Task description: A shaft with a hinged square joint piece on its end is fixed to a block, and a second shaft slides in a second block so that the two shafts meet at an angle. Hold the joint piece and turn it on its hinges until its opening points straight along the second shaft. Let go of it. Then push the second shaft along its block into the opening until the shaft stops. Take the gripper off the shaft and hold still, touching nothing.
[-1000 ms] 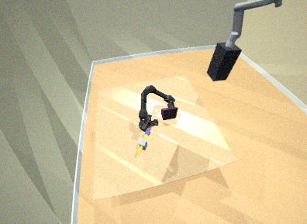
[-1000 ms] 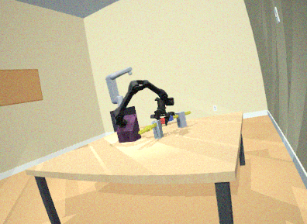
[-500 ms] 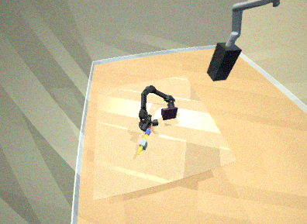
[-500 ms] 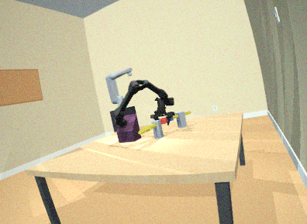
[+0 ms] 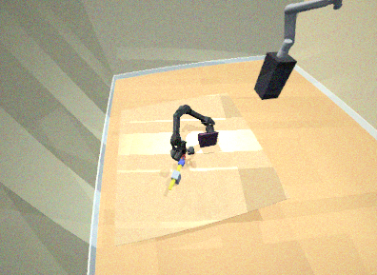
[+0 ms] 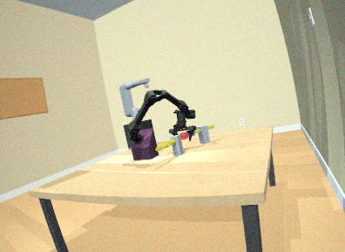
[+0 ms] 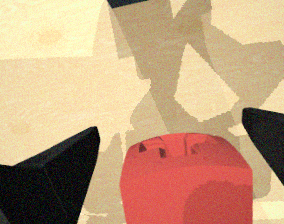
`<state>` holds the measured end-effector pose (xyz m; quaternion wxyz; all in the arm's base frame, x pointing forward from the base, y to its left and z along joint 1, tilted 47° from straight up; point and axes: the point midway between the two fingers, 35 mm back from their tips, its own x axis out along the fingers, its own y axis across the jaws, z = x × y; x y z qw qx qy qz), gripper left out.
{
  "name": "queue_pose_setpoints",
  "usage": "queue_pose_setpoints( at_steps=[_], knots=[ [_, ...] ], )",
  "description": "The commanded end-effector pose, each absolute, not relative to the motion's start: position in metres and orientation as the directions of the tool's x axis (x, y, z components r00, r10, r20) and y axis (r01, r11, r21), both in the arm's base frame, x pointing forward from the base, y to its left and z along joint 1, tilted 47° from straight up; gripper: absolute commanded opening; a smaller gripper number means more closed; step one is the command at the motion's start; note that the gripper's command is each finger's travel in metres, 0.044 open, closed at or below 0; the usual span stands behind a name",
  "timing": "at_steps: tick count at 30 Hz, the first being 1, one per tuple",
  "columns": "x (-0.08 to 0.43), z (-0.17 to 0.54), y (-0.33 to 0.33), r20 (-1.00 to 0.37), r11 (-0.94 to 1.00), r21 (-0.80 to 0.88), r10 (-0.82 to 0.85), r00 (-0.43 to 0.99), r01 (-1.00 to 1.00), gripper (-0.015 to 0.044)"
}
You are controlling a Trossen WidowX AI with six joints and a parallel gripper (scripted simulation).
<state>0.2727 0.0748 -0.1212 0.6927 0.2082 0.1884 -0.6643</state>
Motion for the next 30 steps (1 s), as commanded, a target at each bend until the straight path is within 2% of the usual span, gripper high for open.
queue_pose_setpoints(
  at_steps=[1, 6, 16, 30],
  knots=[
    [0.272, -0.114, 0.082, -0.590, 0.027, 0.038, -0.806, 0.044, 0.999, 0.0440],
    [0.272, -0.102, 0.097, -0.690, 0.038, 0.037, -0.722, 0.053, 0.999, 0.0440],
    [0.273, -0.102, 0.098, -0.687, 0.042, 0.035, -0.725, 0.055, 0.998, 0.0440],
    [0.276, -0.079, 0.128, -0.693, 0.349, -0.292, -0.719, 0.054, 0.891, 0.0440]
  ],
)
